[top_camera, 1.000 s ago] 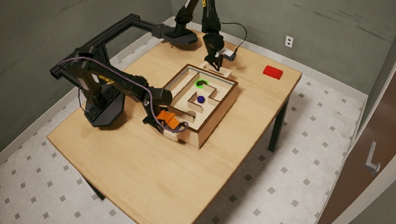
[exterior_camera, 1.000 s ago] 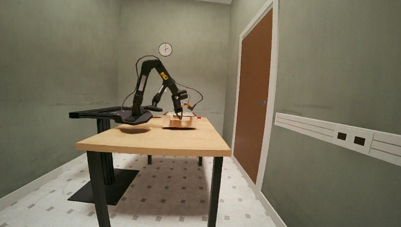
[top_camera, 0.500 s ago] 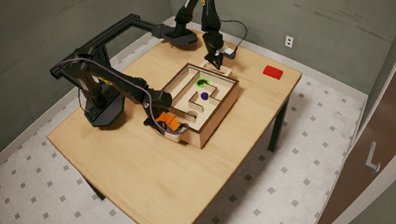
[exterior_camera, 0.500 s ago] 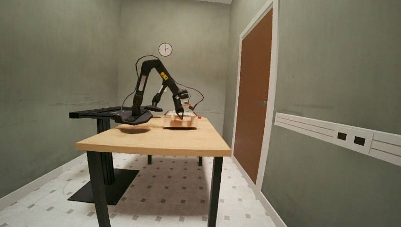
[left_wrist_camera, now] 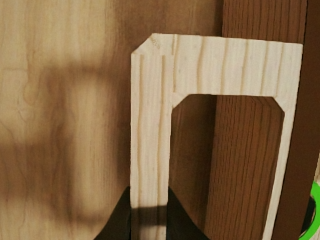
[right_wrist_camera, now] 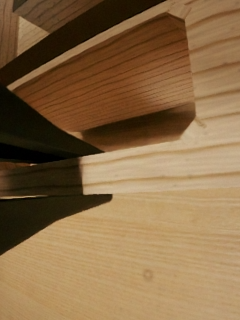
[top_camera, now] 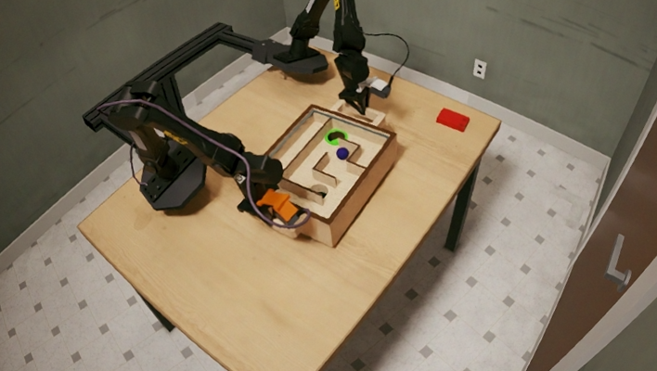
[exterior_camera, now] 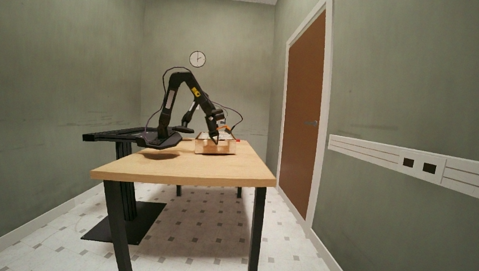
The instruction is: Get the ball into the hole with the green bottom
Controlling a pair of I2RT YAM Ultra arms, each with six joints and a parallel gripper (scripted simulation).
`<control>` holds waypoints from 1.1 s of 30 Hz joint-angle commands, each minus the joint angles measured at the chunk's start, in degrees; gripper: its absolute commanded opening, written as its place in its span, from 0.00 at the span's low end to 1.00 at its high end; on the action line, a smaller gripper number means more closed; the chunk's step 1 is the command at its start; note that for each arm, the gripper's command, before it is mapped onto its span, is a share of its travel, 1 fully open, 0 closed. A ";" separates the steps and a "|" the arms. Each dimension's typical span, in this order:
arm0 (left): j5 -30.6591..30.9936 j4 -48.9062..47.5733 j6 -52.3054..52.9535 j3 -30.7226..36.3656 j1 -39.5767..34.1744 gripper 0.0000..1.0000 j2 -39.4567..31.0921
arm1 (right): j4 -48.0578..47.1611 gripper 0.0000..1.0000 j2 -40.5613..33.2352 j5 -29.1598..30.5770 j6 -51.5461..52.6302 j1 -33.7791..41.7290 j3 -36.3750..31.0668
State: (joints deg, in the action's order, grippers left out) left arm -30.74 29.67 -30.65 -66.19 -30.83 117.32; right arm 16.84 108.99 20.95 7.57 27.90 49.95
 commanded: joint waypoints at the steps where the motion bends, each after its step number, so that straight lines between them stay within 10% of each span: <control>1: -2.43 -7.61 0.81 1.47 -2.55 0.00 -3.83 | -5.93 0.00 -4.34 2.61 1.04 3.08 -0.58; 14: 3.48 -5.42 1.97 -1.24 0.86 0.00 -1.07 | 7.66 0.00 -1.21 5.16 2.75 5.55 9.31; 33: -2.42 -4.60 0.05 -2.19 -3.16 0.00 -4.36 | -3.57 0.00 -4.84 1.84 0.17 3.22 2.36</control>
State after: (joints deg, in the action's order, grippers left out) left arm -30.70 30.48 -31.20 -65.84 -31.42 117.27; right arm 18.37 108.66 21.37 8.21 28.16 49.74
